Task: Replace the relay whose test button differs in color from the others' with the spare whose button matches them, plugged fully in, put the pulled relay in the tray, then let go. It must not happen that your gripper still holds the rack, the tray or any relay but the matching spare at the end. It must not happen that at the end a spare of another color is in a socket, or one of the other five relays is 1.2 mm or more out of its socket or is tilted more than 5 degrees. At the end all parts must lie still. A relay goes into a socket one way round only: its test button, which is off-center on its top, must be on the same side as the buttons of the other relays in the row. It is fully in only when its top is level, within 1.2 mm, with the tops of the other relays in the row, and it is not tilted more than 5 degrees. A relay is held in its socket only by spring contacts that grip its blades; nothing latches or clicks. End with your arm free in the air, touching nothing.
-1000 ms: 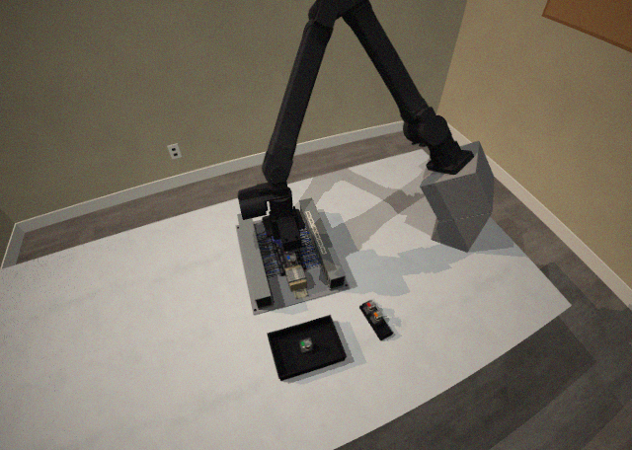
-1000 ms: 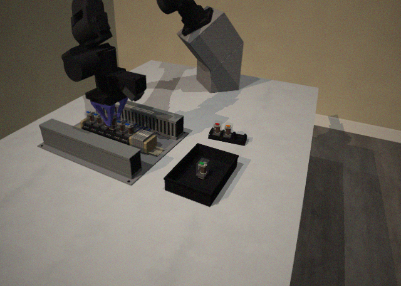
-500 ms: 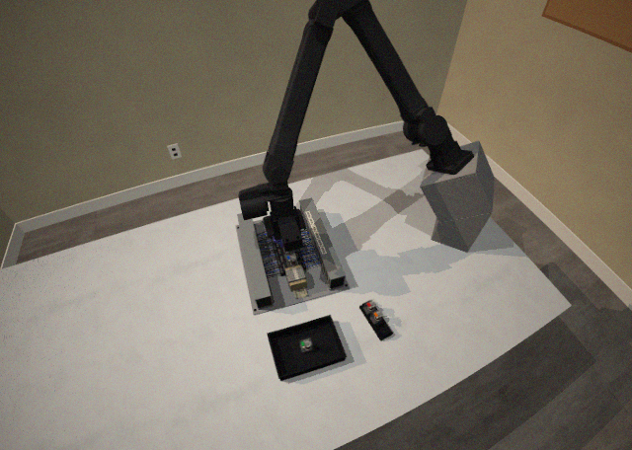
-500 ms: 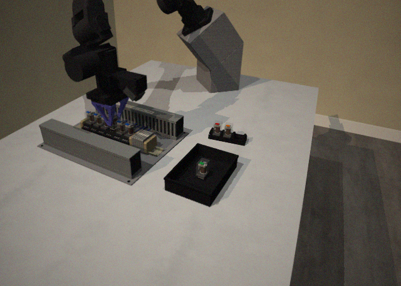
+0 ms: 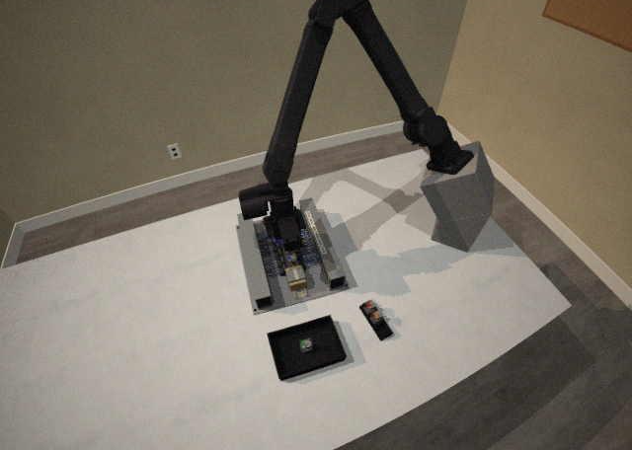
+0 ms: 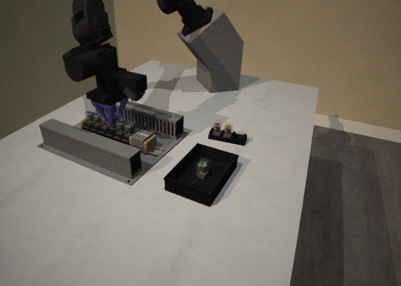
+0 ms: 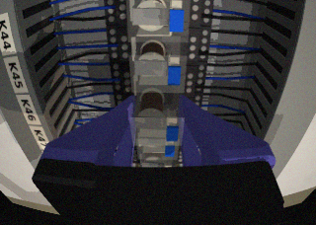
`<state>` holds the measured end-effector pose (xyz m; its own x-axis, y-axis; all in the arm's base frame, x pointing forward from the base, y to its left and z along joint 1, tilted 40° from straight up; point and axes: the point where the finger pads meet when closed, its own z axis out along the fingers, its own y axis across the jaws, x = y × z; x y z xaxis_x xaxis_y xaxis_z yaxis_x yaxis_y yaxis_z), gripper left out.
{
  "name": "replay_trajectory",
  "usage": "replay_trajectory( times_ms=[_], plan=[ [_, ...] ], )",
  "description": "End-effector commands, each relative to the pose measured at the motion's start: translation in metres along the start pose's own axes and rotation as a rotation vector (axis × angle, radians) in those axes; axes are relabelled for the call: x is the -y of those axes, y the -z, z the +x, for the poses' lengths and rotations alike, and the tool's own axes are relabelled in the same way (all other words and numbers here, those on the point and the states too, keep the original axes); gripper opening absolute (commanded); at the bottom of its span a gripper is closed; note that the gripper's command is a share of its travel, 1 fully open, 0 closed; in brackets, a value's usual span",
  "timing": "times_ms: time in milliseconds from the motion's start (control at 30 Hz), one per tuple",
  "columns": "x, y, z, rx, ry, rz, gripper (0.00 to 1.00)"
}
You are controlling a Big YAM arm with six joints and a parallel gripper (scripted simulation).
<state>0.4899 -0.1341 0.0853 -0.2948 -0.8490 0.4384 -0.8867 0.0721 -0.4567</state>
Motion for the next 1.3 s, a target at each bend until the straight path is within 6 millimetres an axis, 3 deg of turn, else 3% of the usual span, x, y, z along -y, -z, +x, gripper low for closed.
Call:
replay_trajectory(
  times_ms=[0,733,1267],
  plan=[
    [0.01,0.011,-0.004,0.01,-0.007,0.041,0.0],
    [0.006,-0.005,-0.001,0.003,-0.002,0.017,0.0],
    [0.014,0.006,-0.003,0.009,-0.005,0.044,0.0]
  ],
)
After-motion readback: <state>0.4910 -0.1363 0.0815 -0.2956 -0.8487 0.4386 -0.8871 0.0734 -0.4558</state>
